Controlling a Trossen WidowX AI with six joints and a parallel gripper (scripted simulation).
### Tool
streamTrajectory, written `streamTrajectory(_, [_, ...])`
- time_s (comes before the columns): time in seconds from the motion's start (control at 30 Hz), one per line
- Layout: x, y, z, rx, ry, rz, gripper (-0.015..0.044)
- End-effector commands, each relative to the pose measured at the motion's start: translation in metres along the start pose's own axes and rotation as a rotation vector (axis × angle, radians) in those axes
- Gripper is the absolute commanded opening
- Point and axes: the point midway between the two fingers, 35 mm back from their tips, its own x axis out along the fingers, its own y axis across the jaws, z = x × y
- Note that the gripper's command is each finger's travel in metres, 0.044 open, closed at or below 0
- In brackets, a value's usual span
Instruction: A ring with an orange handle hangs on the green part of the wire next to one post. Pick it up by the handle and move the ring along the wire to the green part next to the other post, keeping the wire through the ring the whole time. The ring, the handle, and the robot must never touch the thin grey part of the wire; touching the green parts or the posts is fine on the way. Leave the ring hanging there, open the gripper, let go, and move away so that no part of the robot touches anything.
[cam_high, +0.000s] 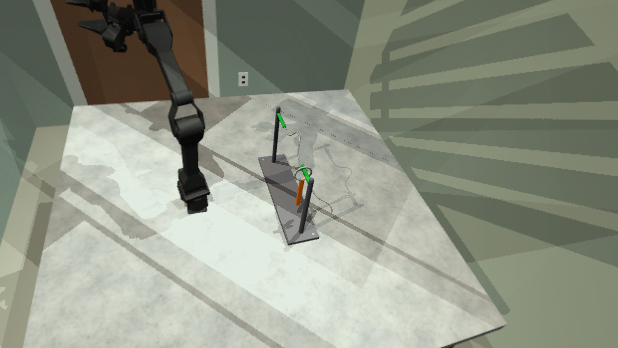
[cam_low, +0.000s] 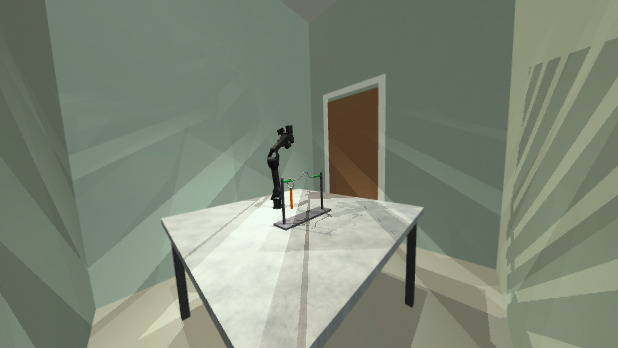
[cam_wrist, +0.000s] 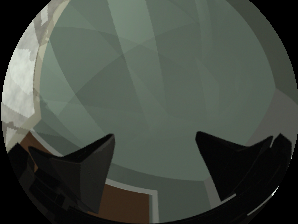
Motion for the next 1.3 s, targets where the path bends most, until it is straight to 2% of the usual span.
streamTrajectory(0.0, [0.0, 0.0, -0.001, 0.002, 0.002, 0.001, 0.0374])
streamTrajectory(0.27, [-0.028, 0.031, -0.04, 0.135, 0.158, 0.068, 0.0164])
streamTrajectory(0.77, [-0.138, 0.098, -0.116, 0.457, 0.591, 0.136, 0.016])
streamTrajectory(1.27, [-0.304, 0.141, -0.143, 0.746, 1.099, 0.028, 0.016])
